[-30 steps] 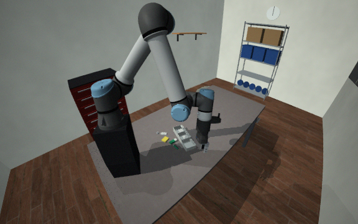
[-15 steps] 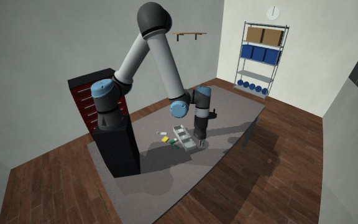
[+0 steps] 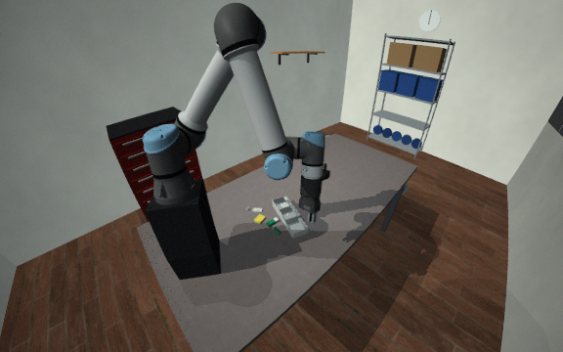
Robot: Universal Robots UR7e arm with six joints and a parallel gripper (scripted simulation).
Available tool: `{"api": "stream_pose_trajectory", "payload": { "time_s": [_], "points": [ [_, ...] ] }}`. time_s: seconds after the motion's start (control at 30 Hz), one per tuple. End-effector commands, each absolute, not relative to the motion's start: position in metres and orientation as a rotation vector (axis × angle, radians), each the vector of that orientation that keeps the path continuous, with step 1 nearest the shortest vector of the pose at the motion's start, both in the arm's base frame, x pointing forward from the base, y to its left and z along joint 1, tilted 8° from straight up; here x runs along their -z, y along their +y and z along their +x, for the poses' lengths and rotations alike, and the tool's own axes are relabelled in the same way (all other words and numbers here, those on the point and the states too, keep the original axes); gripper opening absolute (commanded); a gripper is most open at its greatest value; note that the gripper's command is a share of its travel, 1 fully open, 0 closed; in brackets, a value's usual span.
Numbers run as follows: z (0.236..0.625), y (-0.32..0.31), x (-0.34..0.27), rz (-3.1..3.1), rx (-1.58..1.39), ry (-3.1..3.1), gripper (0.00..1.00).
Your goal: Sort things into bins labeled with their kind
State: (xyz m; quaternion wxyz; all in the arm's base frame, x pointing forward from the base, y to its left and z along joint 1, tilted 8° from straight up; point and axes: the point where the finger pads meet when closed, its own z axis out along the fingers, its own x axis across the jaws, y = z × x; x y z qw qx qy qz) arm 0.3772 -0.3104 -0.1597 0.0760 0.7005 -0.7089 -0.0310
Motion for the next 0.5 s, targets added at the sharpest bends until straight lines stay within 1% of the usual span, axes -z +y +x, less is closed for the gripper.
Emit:
{"api": "stream_pose_trajectory", "payload": {
  "time_s": [0.0,0.47],
  "points": [
    [0.385,-0.291,0.157,2.275,0.093,-1.969,0.31],
    [0.396,-0.247,0.151,2.614,0.094,-1.565,0.31]
  ]
}}
